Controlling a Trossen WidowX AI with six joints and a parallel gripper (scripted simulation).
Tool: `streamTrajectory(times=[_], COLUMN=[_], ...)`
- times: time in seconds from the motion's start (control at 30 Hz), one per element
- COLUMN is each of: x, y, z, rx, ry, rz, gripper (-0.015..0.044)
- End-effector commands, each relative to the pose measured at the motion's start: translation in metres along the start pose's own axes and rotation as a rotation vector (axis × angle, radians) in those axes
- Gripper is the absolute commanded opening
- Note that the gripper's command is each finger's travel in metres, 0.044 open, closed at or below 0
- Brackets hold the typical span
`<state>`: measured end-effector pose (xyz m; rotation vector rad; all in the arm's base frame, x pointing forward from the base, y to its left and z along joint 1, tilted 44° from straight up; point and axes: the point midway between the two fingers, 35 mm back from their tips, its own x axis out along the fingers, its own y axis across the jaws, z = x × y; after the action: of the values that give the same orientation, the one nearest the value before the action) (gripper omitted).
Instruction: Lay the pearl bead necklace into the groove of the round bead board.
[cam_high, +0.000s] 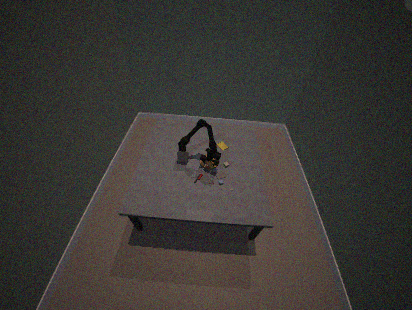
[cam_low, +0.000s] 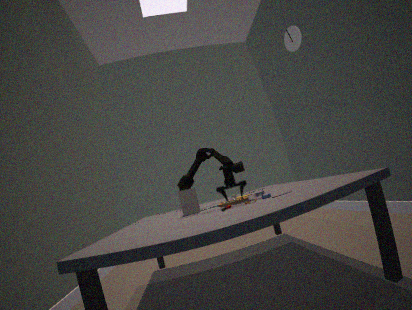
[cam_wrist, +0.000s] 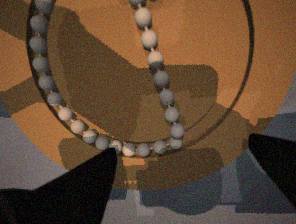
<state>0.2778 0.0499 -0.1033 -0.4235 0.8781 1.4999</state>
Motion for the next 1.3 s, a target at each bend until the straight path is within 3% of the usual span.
streamTrajectory(times=[0.0,0.37,0.6,0.77,1.27], x=[-0.001,-0.001,-0.032,-0.029,-0.013], y=[0.0,0.0,0.001,0.001,-0.001], z=[0.0,0.0,0.01,0.011,0.011], rx=[-0.007,-0.007,-0.064,-0.066,-0.072], ry=[0.002,0.002,0.003,0.003,0.004], rz=[-0.001,-0.001,-0.001,-0.001,-0.006], gripper=[0.044,0.044,0.0256,0.0125,0.012])
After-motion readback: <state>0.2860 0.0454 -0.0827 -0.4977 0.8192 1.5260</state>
